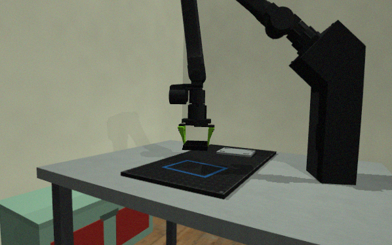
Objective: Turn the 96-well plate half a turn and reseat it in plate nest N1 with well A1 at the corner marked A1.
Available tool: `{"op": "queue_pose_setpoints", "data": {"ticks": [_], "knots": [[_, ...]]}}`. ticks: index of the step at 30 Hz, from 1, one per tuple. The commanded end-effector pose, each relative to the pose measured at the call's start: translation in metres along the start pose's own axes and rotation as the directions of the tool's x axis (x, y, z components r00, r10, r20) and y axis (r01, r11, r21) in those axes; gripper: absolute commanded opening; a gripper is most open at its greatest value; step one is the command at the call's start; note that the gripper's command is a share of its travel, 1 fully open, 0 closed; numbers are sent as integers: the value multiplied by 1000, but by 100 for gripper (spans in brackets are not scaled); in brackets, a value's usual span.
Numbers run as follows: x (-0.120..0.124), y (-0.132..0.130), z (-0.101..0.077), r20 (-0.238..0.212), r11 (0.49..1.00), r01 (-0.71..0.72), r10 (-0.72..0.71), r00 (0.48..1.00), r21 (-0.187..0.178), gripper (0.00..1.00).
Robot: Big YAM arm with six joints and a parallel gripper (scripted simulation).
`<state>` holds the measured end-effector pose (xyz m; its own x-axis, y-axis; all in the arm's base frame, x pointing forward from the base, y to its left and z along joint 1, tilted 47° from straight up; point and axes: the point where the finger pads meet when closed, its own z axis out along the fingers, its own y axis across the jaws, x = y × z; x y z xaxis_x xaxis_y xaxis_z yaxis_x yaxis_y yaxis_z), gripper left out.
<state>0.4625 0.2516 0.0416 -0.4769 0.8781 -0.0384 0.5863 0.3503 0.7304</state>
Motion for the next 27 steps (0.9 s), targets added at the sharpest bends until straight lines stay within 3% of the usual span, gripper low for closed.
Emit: {"op": "queue_pose_setpoints", "data": {"ticks": [1, 5, 8, 27], "knots": [[-2, 13, -9, 5, 999, -13, 14, 1000, -29, 0], [-2, 15, -8, 5, 999, -14, 14, 1000, -33, 0], [-2, 5, 4, 5, 1000, -13, 13, 1000, -13, 0], [-4, 4, 16, 7, 1000, -13, 13, 1000, -10, 0]]}}
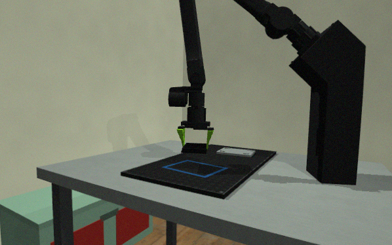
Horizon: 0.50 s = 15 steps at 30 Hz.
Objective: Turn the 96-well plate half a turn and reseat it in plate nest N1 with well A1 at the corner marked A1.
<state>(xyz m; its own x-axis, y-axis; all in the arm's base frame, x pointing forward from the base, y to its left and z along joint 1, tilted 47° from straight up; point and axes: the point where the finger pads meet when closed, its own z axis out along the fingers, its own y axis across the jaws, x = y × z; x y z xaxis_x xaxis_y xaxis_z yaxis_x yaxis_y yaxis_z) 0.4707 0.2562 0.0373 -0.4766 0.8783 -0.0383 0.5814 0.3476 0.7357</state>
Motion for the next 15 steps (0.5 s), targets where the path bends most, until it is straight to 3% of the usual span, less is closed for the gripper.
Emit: {"op": "queue_pose_setpoints", "data": {"ticks": [1, 15], "knots": [[-4, 0, 6, 7, 1000, -13, 13, 1000, -2, 0], [-5, 0, 14, 9, 1000, -13, 13, 1000, -3, 0]]}}
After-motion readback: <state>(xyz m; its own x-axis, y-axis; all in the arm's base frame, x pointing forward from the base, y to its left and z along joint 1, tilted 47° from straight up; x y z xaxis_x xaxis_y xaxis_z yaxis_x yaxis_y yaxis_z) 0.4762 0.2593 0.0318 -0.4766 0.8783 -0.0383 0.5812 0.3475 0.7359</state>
